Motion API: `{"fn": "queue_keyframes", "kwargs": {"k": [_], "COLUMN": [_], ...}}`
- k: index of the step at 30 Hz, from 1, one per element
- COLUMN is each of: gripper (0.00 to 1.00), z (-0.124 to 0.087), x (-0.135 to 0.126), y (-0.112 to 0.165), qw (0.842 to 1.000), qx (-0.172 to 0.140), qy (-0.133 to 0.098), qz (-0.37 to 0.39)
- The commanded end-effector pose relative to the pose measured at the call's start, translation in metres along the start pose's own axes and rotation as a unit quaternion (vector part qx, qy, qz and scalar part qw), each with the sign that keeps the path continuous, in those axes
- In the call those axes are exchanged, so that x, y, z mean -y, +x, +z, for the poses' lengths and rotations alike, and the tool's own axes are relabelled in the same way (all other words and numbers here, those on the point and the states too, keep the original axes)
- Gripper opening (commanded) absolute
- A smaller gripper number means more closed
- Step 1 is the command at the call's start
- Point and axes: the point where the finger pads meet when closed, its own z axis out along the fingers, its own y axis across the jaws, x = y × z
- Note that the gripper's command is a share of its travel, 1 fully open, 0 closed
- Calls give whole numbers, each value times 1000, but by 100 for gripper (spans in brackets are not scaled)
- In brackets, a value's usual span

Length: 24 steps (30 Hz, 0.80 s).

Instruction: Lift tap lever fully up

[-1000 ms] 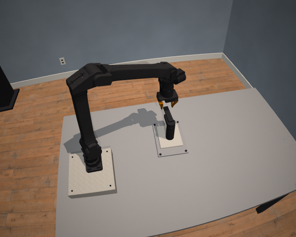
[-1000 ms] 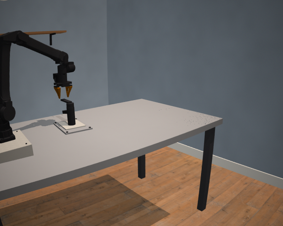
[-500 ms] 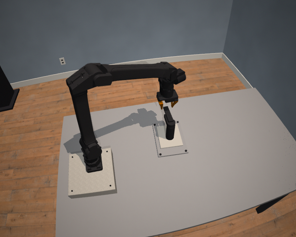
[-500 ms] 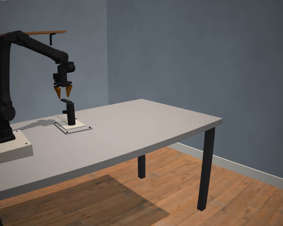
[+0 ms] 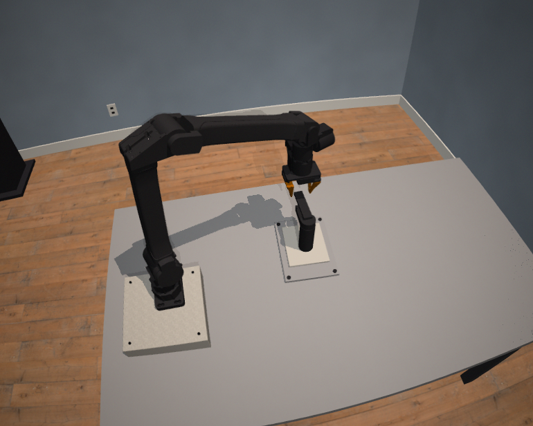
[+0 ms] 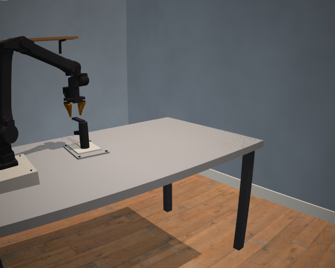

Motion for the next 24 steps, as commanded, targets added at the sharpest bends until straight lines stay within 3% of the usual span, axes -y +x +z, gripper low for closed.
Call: {"fn": "queue_keyframes", "kwargs": {"k": [1, 24], "gripper": [61, 61], "z": [-5, -5], "x": [-2, -2], "y": [6, 6], "qw": [1000, 1000], "qx": [3, 3], "qy": [7, 7], "qz": [1, 1]}}
